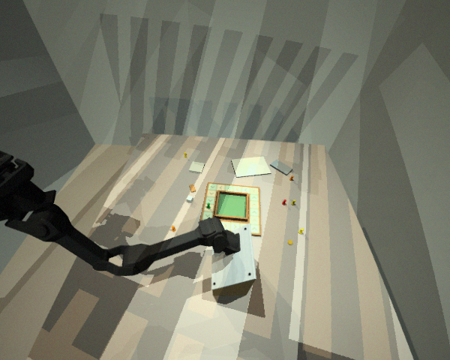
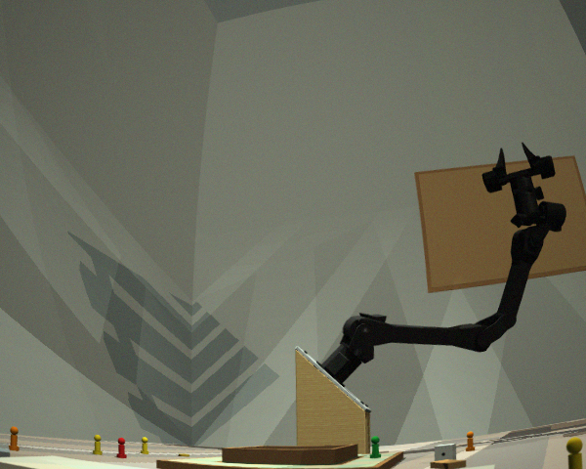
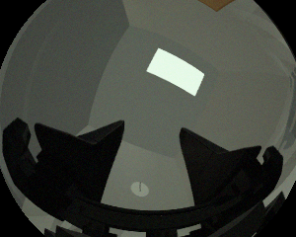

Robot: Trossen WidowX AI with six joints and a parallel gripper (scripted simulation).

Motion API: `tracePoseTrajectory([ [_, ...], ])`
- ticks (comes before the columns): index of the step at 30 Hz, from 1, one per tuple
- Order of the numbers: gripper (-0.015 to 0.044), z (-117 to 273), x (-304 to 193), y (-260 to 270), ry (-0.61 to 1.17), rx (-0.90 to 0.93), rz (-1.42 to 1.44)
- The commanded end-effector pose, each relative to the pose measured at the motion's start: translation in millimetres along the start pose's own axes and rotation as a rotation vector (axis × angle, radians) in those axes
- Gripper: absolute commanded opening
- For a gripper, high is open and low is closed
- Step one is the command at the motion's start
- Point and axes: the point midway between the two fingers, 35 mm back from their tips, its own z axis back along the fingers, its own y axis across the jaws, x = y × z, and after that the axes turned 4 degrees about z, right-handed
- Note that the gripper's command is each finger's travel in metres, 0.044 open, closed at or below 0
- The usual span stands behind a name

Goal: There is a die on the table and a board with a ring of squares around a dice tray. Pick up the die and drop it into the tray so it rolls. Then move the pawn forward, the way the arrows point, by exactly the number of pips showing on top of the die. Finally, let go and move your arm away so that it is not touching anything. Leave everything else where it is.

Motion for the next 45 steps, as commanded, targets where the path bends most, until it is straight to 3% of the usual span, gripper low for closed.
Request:
tracePoseTrajectory([
  [1, 0.0275, -22.7, -54.1, -21.9, 0.188, -0.018, 0.023],
  [10, 0.0275, -32.7, -197.1, -55.1, 0.662, 0.0, 0.018],
  [20, 0.0275, 20.3, -331.6, -54.1, 1.131, 0.099, -0.024],
  [30, 0.0275, 136.3, -439.5, -59.7, 1.61, 0.17, 0.0],
  [41, 0.0275, 267.1, -485.5, -50.3, 2.029, 0.283, 0.004],
  [45, 0.0275, 336.0, -494.6, -53.7, 2.251, 0.324, -0.002],
])
